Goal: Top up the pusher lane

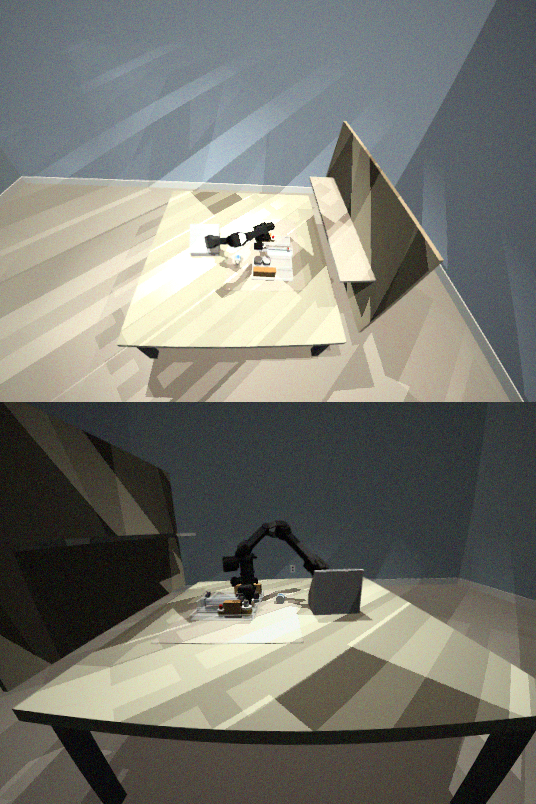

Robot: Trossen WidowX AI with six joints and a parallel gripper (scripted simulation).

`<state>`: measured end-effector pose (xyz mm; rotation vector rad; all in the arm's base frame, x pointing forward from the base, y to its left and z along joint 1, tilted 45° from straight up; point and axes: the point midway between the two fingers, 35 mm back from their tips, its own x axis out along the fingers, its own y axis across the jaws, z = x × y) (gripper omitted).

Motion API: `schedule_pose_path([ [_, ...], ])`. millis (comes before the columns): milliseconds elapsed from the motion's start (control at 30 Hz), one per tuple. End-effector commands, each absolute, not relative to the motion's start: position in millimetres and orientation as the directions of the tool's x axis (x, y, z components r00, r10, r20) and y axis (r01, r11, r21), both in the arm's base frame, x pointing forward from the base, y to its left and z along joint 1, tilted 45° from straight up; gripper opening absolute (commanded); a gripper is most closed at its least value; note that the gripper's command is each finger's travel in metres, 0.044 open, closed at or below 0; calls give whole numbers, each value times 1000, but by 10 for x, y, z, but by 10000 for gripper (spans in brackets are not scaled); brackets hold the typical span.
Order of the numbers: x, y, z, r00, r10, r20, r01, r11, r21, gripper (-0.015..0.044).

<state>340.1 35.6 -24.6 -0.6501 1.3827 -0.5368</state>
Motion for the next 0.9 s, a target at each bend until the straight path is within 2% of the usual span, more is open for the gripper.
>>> schedule_pose_path([
  [0, 3441, 329, -243, 133, -695, -707, -18, 711, -703, 0],
  [867, 3437, 278, -293, 133, -695, -706, -18, 711, -703, 0],
])
